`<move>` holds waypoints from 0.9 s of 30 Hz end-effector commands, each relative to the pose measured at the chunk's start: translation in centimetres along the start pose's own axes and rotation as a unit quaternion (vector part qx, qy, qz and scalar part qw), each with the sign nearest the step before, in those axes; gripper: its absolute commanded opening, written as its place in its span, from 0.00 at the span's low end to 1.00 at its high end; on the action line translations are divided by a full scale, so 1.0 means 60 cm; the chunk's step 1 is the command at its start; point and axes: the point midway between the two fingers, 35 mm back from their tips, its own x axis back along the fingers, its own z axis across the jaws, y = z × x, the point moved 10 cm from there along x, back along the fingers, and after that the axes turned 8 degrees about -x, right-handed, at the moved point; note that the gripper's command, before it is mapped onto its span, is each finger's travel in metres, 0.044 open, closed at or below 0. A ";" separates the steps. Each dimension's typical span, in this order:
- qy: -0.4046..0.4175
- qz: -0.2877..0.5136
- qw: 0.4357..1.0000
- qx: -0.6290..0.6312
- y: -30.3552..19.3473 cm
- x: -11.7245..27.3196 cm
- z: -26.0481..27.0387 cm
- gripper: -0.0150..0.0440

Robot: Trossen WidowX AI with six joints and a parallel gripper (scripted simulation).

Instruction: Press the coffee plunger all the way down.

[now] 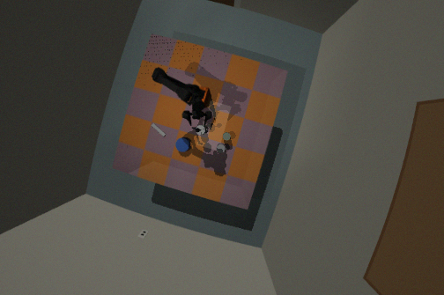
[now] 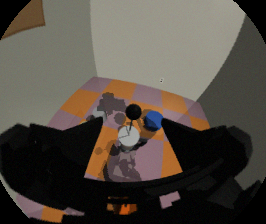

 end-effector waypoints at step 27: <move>-0.001 -0.010 1.000 -0.009 0.001 -0.061 -0.004 1.00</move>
